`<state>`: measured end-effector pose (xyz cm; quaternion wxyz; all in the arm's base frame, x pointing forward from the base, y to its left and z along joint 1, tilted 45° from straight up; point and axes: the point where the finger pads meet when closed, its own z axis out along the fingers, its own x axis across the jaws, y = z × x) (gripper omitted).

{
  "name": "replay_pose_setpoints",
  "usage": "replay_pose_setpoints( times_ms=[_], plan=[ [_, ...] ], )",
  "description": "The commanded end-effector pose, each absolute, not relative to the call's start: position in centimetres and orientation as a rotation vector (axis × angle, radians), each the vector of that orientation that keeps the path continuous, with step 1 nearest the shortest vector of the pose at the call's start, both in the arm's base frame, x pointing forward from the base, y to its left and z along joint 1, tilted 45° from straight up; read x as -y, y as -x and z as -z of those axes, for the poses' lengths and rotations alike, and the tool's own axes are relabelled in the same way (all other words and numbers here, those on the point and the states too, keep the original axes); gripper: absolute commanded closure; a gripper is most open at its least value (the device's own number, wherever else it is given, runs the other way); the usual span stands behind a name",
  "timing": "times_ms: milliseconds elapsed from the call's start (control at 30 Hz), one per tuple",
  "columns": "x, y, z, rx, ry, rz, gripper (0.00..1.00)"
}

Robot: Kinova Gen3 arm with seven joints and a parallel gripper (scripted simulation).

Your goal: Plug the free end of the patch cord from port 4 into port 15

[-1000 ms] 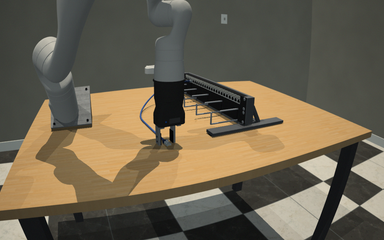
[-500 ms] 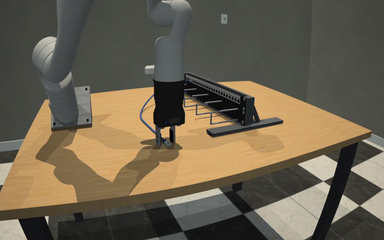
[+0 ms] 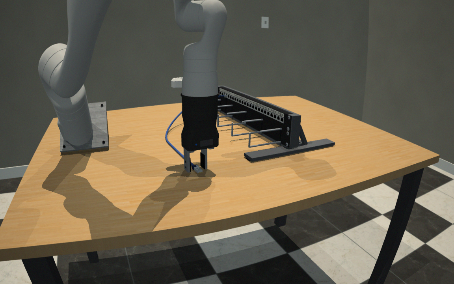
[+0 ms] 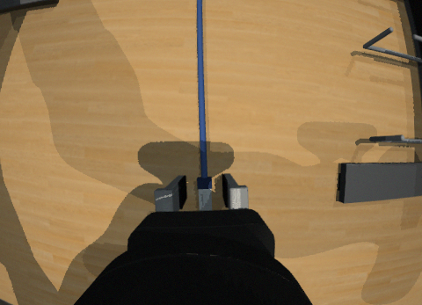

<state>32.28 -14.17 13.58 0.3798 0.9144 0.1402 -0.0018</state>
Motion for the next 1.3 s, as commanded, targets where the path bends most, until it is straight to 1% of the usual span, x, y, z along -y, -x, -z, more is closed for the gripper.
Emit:
replay_pose_setpoints(
  times_ms=[0, 233, 267, 1267],
  plan=[
    [14.13, -32.31, -13.59, -0.359, -2.335, 0.003, 0.27],
    [14.13, -32.31, -13.59, -0.359, -2.335, 0.003, 0.27],
    [14.13, -32.31, -13.59, -0.359, -2.335, 0.003, 1.0],
    [14.13, -32.31, -13.59, -0.359, -2.335, 0.003, 1.0]
  ],
)
